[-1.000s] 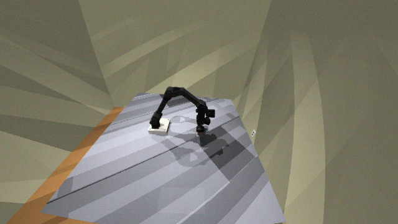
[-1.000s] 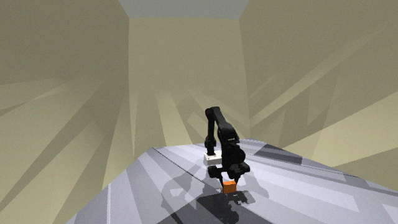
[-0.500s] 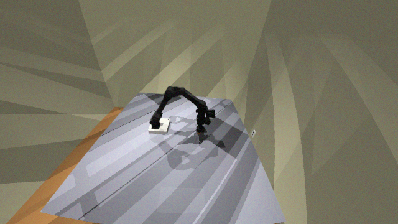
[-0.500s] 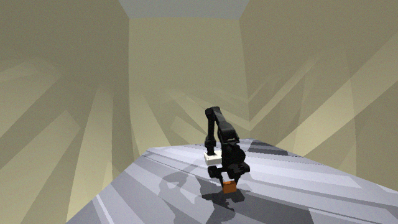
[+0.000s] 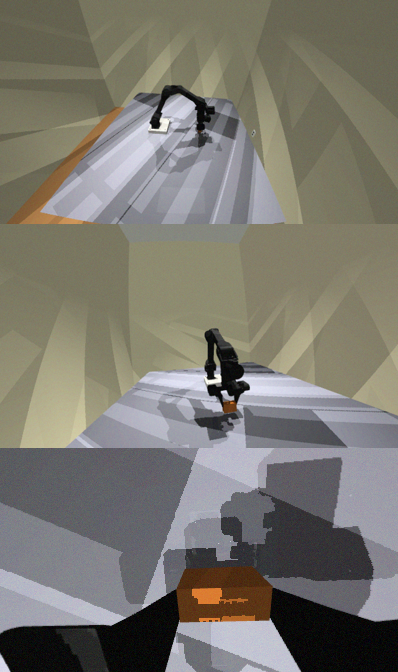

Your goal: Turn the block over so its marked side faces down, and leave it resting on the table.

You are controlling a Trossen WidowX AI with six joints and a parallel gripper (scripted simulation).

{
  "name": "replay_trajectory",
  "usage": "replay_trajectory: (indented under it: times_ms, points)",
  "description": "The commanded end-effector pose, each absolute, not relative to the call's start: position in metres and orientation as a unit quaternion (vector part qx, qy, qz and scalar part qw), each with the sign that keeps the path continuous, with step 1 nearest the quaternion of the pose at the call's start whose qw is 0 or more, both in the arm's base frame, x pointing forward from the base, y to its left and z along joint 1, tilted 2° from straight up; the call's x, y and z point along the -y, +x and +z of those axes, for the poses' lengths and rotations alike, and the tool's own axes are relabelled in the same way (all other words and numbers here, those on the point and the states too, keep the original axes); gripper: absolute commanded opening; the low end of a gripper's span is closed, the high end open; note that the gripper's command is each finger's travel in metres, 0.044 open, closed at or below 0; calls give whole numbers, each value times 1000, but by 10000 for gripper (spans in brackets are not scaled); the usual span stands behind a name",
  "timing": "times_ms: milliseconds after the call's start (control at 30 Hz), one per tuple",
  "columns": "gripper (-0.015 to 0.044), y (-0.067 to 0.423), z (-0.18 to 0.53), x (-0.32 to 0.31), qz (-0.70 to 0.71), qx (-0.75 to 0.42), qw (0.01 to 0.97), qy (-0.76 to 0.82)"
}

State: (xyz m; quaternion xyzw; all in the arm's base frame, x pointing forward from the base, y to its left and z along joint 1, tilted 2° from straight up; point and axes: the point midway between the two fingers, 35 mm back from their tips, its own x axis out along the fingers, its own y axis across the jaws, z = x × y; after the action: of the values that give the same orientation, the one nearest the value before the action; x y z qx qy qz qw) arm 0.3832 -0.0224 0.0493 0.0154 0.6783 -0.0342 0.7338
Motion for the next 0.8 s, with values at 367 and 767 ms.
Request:
replay_trajectory:
  times_ms: [367,767]
  points:
    - [0,384,40,22,-36,-598,800,14]
    - [0,381,38,22,-36,-526,850,9]
